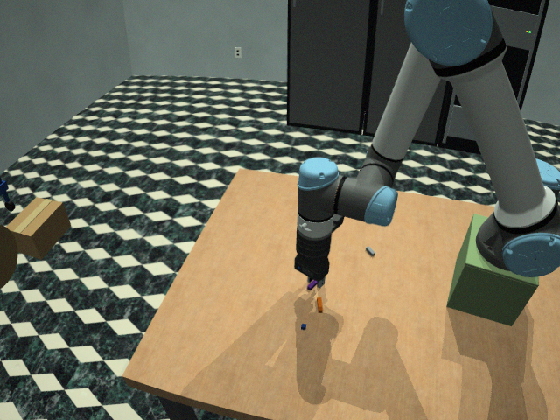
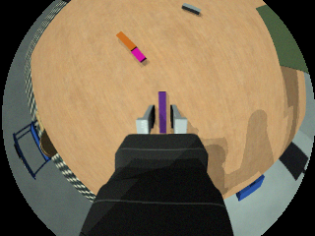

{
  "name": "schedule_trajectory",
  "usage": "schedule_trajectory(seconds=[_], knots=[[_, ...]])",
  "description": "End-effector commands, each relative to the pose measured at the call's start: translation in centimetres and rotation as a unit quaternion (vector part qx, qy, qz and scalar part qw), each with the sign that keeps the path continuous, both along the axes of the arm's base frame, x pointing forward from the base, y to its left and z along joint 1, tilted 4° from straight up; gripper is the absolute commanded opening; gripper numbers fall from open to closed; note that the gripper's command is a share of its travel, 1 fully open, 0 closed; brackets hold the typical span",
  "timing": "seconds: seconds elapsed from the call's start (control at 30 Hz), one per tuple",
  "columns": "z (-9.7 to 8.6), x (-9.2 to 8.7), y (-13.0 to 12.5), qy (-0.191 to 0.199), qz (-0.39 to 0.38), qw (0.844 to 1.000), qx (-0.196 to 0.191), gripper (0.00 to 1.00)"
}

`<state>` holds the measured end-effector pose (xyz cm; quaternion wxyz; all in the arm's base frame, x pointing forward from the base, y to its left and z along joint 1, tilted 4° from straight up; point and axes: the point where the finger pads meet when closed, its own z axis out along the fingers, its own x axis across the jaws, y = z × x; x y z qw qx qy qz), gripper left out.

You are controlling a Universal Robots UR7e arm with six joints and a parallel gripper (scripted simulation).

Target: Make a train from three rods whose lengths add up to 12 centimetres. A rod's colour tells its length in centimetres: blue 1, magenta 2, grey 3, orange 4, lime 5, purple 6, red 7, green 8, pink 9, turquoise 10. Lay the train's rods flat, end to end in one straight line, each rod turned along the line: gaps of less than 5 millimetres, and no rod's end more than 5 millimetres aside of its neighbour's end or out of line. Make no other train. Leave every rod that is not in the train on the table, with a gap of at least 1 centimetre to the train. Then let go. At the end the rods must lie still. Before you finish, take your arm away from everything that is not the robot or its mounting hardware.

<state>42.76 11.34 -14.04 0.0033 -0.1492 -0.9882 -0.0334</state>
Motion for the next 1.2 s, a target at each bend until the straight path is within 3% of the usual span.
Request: schedule_trajectory(seconds=[0.0, 0.3, 0.33, 1.17], knots=[[0.04, 0.05, 0.0, -0.001, 0.0, 1.0, 0.0, 0.54], [0.04, 0.05, 0.0, -0.001, 0.0, 1.0, 0.0, 0.54], [0.04, 0.05, 0.0, -0.001, 0.0, 1.0, 0.0, 0.24], [0.04, 0.05, 0.0, -0.001, 0.0, 1.0, 0.0, 0.24]])
